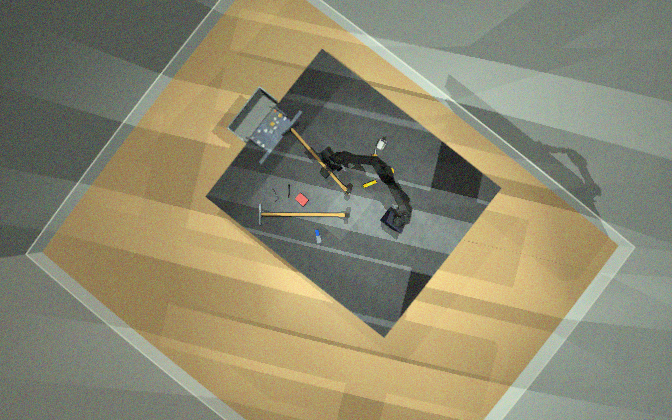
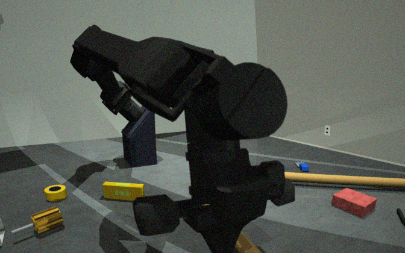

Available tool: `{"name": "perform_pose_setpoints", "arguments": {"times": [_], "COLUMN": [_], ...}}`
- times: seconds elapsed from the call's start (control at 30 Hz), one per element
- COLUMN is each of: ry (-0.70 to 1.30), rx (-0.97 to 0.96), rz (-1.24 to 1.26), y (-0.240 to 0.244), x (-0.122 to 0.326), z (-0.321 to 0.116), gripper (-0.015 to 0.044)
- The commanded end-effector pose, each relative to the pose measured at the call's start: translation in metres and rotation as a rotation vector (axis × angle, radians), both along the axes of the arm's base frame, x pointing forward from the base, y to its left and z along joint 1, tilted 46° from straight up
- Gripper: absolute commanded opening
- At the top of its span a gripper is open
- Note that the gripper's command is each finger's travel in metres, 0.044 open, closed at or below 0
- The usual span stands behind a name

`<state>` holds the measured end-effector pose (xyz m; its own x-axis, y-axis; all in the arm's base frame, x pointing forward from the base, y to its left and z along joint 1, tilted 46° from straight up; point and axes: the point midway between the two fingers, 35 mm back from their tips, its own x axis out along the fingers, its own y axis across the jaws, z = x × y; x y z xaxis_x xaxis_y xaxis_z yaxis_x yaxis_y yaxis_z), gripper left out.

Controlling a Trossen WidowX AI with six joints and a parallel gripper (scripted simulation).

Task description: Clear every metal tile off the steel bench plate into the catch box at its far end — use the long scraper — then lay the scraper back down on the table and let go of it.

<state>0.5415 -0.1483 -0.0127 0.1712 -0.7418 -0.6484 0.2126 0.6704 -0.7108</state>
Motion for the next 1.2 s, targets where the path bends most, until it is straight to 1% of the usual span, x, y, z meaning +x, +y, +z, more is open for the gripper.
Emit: {"name": "perform_pose_setpoints", "arguments": {"times": [0.0,0.67,0.73,1.17], "ry": [-0.004,-0.004,0.000,0.000], "rx": [-0.002,-0.001,-0.002,0.000], "rz": [0.000,0.000,-0.003,-0.003], "y": [0.004,0.017,0.014,0.049], "x": [0.002,0.008,0.006,0.007], "z": [-0.002,-0.016,-0.012,0.022], "gripper": [0.0000,0.0000,0.0000,0.0000]}}
